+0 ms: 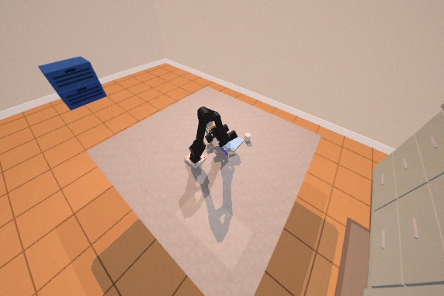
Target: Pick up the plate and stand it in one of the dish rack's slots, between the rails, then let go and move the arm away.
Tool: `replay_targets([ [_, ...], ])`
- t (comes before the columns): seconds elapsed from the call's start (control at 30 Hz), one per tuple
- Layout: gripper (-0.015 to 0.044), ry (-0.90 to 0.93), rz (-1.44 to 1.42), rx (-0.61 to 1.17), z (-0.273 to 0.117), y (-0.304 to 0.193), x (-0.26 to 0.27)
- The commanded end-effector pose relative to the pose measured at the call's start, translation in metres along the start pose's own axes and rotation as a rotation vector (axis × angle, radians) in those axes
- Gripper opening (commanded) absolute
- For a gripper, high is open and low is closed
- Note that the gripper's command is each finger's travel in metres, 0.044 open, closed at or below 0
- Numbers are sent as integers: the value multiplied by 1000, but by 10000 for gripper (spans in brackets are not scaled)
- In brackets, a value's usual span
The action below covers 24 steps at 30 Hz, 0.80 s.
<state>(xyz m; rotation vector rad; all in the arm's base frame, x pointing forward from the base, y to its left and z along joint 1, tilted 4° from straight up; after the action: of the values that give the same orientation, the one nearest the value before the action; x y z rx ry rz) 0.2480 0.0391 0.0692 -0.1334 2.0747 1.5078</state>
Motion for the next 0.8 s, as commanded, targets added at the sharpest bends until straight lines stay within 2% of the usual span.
replay_targets([
  [0.0, 184, 0, 0, 0, 0, 0, 0],
  [0.27, 394, 0, 0, 0, 0, 0, 0],
  [0.57, 400, -5, -9, 4, -1, 0, -2],
  [0.77, 400, -65, -124, 54, -16, 1, -33],
])
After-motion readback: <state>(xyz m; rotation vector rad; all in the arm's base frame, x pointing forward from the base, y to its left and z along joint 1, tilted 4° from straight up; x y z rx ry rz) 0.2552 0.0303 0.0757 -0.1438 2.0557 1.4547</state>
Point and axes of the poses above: the point midway between the two fingers, 35 mm back from their tips, its own z axis out along the fingers, its own x axis across the jaws, y = z × x, the point moved 3 cm from there along -z, back along the fingers, and after that the axes turned 8 degrees about -z, right-handed, at the moved point
